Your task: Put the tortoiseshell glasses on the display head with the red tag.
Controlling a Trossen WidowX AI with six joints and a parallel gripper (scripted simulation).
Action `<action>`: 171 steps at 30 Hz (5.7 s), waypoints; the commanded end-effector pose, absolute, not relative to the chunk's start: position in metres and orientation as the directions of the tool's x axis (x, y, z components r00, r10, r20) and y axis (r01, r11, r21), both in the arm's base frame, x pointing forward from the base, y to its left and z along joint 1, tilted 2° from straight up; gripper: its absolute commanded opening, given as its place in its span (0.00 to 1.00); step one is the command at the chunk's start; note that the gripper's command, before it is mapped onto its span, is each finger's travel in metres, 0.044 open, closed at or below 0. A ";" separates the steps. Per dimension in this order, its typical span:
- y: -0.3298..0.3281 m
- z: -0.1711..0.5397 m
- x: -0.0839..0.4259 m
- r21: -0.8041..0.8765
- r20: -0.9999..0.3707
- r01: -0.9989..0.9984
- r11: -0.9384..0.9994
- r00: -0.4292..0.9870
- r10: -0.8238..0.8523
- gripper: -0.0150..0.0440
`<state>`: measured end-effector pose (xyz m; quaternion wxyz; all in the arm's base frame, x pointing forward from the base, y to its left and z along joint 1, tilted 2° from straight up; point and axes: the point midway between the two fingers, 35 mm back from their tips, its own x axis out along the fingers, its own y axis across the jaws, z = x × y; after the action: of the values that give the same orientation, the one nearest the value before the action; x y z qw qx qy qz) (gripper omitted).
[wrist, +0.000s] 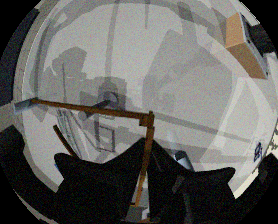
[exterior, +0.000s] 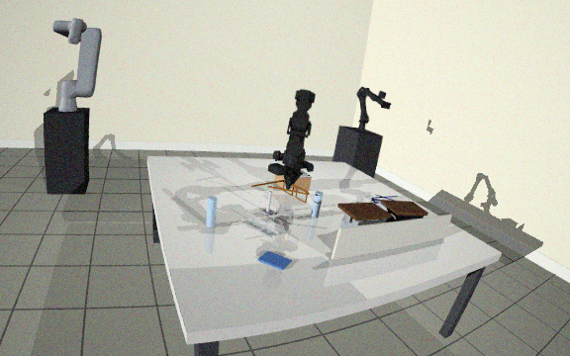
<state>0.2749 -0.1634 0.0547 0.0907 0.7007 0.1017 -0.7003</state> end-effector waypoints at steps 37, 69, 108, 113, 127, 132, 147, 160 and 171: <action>-0.216 0.021 0.227 -0.002 -1.000 0.273 -0.962 0.004 0.003 0.25; -0.205 0.020 0.212 -0.003 -1.000 0.273 -0.962 0.003 0.004 0.25; -0.196 0.020 0.190 -0.005 -1.000 0.273 -0.962 0.000 0.005 0.25; -0.196 0.020 0.187 -0.005 -1.000 0.273 -0.962 0.000 0.005 0.25; -0.195 0.019 0.175 -0.005 -1.000 0.273 -0.962 -0.001 0.005 0.25; -0.195 0.019 0.171 -0.005 -1.000 0.273 -0.962 -0.001 0.005 0.25; -0.195 0.019 0.164 -0.005 -1.000 0.273 -0.962 -0.002 0.005 0.25; -0.195 0.019 0.166 -0.005 -1.000 0.273 -0.962 -0.002 0.005 0.25; -0.194 0.022 0.172 -0.005 -1.000 0.273 -0.962 -0.001 0.005 0.25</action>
<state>0.1710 -0.1930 0.0197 0.0957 0.7013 0.1020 -0.6990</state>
